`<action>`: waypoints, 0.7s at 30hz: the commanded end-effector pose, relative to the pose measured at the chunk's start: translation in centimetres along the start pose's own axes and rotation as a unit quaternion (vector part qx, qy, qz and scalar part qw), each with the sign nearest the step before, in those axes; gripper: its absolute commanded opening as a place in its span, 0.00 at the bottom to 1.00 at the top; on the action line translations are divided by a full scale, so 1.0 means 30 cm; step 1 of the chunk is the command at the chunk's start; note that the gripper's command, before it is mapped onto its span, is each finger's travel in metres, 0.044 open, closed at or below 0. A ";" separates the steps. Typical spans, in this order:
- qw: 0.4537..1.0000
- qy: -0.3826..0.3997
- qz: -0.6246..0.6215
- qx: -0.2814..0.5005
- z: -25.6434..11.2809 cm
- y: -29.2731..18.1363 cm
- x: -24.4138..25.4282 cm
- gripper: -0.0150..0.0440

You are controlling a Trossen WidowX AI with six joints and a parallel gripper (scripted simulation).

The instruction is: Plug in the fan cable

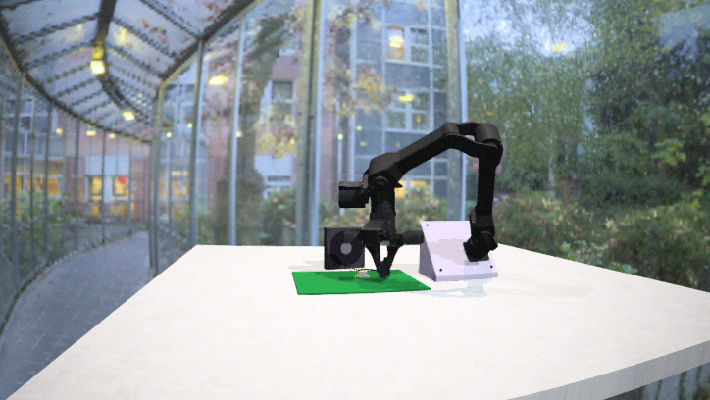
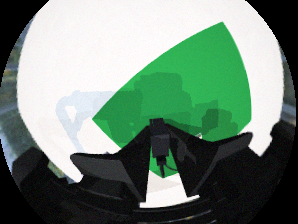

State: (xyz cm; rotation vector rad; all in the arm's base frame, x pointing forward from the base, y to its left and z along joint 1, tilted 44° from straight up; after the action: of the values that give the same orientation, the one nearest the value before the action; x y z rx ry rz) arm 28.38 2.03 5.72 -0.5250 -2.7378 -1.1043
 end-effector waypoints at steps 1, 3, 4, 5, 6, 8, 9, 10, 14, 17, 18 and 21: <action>1.000 -0.014 -0.003 -0.001 -0.115 0.001 -0.013 0.25; 1.000 -0.014 -0.003 -0.001 -0.115 0.001 -0.013 0.25; 1.000 -0.014 -0.003 -0.001 -0.115 0.001 -0.013 0.25; 1.000 -0.014 -0.003 -0.001 -0.111 -0.002 -0.014 0.25; 1.000 -0.014 0.000 -0.001 -0.111 -0.003 -0.015 0.25; 1.000 -0.014 0.023 -0.002 -0.112 -0.010 -0.023 0.25; 0.999 -0.014 0.040 -0.002 -0.112 -0.016 -0.029 0.25; 0.998 -0.014 0.057 -0.002 -0.113 -0.022 -0.035 0.25; 0.992 -0.014 0.126 -0.002 -0.114 -0.046 -0.058 0.25; 0.984 -0.014 0.177 -0.003 -0.115 -0.064 -0.076 0.25; 0.981 -0.014 0.194 -0.003 -0.116 -0.071 -0.081 0.25; 0.970 -0.015 0.244 -0.003 -0.116 -0.090 -0.098 0.25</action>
State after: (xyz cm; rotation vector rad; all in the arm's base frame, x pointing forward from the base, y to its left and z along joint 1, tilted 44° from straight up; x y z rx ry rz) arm 29.63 -2.24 6.13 -1.0295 -2.4871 -1.0103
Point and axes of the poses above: the point midway between the two fingers, 35 mm back from their tips, its own z axis out along the fingers, its own x axis across the jaws, y = z × x, the point moved 2 cm from there along -z, back along the fingers, and after that the axes turned 9 degrees about -z, right-handed, at the moved point
